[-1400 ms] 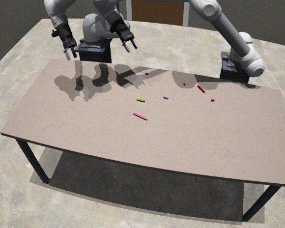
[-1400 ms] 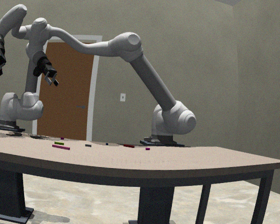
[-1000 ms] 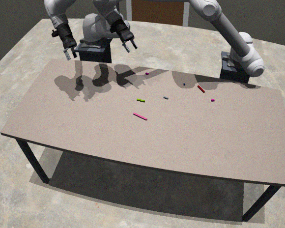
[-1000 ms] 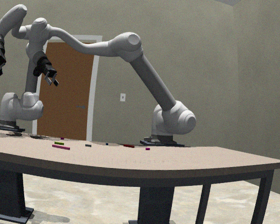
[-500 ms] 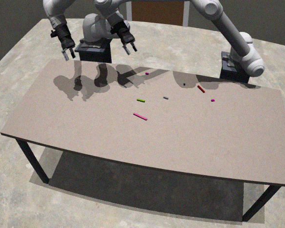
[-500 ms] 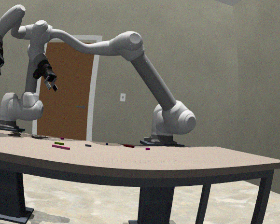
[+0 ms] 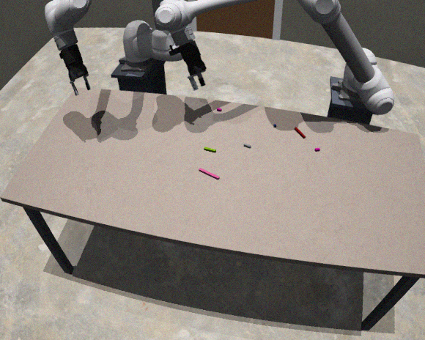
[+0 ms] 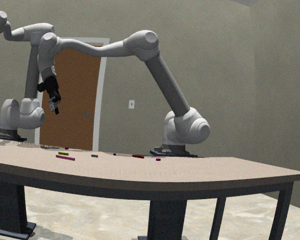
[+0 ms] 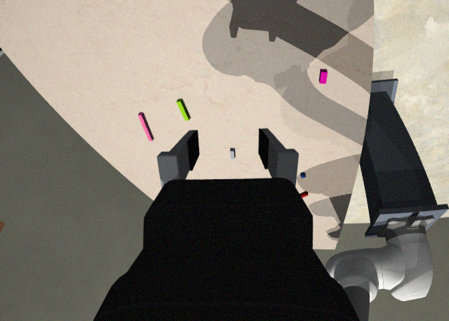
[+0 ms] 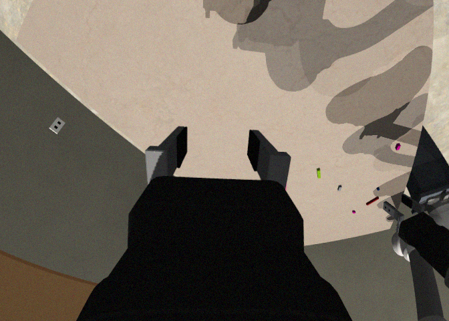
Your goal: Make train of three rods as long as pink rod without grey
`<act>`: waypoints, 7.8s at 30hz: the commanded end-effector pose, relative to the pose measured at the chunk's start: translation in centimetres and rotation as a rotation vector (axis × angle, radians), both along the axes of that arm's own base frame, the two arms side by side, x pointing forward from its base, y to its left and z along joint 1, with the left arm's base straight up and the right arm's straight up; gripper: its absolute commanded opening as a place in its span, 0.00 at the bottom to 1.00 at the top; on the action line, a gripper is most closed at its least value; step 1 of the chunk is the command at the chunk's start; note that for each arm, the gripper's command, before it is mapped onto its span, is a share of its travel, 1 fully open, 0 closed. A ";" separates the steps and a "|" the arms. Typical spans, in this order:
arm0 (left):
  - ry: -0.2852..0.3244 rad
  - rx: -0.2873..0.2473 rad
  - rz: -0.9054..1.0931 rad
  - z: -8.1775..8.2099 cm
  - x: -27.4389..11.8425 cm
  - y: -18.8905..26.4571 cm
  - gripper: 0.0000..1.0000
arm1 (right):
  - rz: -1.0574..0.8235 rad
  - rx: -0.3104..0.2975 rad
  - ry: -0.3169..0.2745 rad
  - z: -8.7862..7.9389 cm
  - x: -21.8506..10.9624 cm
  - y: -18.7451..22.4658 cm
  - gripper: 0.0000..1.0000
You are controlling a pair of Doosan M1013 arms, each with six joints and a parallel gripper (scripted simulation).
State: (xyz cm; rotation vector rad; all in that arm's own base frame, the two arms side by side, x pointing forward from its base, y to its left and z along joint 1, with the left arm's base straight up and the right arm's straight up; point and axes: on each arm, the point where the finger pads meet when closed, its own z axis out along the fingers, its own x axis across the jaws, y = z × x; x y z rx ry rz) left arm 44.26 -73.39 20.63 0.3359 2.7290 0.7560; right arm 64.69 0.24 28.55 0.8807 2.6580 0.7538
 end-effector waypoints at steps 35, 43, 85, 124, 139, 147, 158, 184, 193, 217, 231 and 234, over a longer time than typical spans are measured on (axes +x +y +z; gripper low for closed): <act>0.063 -0.635 1.027 -12.4 -15.7 3.5 1.00 | -1.178 0.300 0.855 -11.7 -31.6 -32.1 1.00; 0.063 -0.635 1.027 -12.4 -15.7 3.5 1.00 | -1.371 0.368 1.000 -12.5 -38.5 -34.0 1.00; 0.063 -0.635 1.027 -12.4 -15.7 3.5 1.00 | -2.009 0.650 1.590 -12.7 -62.3 -32.6 1.00; 0.049 -0.639 1.071 -12.4 -15.0 4.9 1.00 | -2.009 0.650 1.590 -12.7 -62.3 -32.6 1.00; -0.091 -0.665 1.475 -12.2 -10.1 17.7 1.00 | -2.009 0.650 1.590 -12.7 -62.3 -32.6 1.00; -0.164 -0.671 1.674 -12.4 -8.8 24.2 1.00 | -2.009 0.650 1.590 -12.7 -62.3 -32.6 1.00; -0.205 -0.672 1.782 -12.6 -8.5 27.8 1.00 | -2.009 0.650 1.590 -12.7 -62.3 -32.6 1.00; -0.205 -0.672 1.782 -12.6 -8.5 27.8 1.00 | -2.009 0.650 1.590 -12.7 -62.3 -32.6 1.00; -0.205 -0.672 1.782 -12.6 -8.5 27.8 1.00 | -2.009 0.650 1.590 -12.7 -62.3 -32.6 1.00; -0.205 -0.672 1.782 -12.6 -8.5 27.8 1.00 | -2.009 0.650 1.590 -12.7 -62.3 -32.6 1.00; -0.205 -0.672 1.782 -12.6 -8.5 27.8 1.00 | -2.009 0.650 1.590 -12.7 -62.3 -32.6 1.00; -0.205 -0.672 1.782 -12.6 -8.5 27.8 1.00 | -2.009 0.650 1.590 -12.7 -62.3 -32.6 1.00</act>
